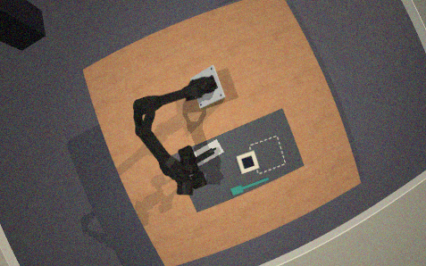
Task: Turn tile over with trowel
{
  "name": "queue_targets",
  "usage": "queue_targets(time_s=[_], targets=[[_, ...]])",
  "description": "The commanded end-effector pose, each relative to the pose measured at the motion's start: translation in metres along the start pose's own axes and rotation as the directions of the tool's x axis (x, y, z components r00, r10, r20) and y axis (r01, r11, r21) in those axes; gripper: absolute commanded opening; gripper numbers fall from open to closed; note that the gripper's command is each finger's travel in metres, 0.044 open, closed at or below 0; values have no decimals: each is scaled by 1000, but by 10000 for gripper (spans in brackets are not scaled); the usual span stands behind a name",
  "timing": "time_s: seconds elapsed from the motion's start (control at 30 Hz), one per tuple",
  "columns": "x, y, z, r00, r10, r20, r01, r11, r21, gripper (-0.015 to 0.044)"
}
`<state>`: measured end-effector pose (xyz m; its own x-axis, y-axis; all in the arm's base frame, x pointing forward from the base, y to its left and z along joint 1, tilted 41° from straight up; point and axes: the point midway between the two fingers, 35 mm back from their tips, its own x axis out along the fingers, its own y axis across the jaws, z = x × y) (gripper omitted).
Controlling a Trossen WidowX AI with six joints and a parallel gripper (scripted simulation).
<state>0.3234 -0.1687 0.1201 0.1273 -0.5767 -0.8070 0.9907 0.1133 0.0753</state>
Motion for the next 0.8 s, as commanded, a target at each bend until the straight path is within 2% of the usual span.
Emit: queue_targets(time_s=[0.0,0.33,0.77], targets=[[1,-11,-40,990,-125,60,129,989,-67,270],[0,-15,-50,984,-151,89,159,983,-88,270],[20,-17,-48,984,-152,89,159,983,-88,270]])
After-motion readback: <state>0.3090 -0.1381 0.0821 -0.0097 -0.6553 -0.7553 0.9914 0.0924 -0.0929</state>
